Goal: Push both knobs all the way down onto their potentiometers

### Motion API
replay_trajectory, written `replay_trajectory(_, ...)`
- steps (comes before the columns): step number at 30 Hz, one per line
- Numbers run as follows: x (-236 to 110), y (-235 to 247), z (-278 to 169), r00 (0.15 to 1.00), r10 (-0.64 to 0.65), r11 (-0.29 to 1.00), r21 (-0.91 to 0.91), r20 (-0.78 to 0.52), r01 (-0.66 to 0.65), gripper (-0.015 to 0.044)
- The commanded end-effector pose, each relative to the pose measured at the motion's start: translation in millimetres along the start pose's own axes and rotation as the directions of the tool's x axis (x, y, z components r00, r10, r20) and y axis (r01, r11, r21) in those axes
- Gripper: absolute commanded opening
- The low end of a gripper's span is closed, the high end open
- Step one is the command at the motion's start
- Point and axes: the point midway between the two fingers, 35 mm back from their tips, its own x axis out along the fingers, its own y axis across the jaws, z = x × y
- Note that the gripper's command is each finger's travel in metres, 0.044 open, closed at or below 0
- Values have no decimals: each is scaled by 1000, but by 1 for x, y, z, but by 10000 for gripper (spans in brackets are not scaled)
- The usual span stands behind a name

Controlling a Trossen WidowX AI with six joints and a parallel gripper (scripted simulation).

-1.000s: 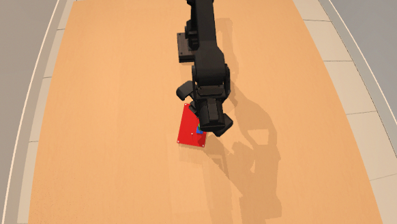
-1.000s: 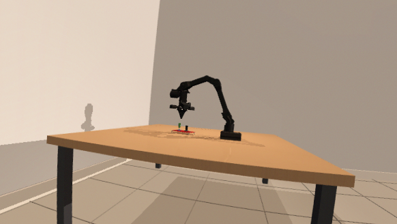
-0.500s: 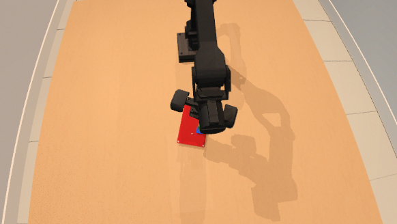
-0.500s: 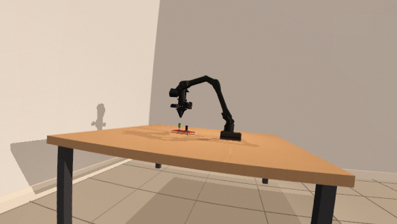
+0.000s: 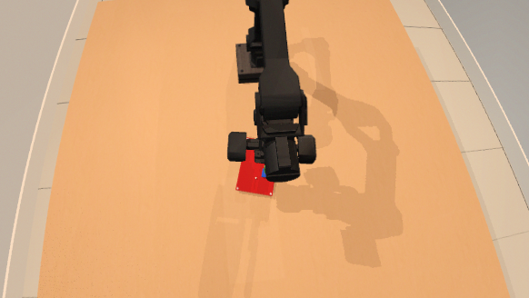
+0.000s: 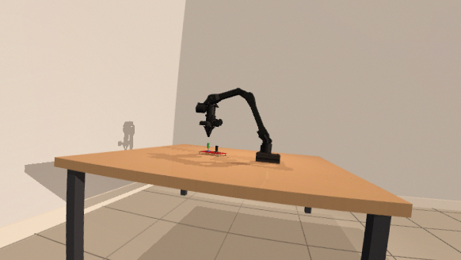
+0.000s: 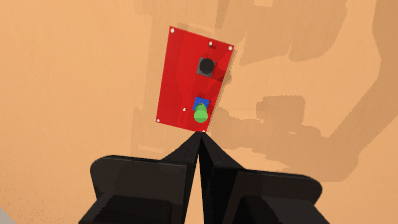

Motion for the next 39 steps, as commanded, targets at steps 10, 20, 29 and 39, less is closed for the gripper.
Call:
replay_trajectory(10,16,0,4,1000,-2,1000,-7,22,2,0)
replay_trajectory(20,32,0,4,1000,-2,1000,-7,22,2,0)
replay_trajectory(29,35,0,4,1000,-2,1000,-7,22,2,0)
replay_trajectory(39,35,0,4,1000,-2,1000,-7,22,2,0)
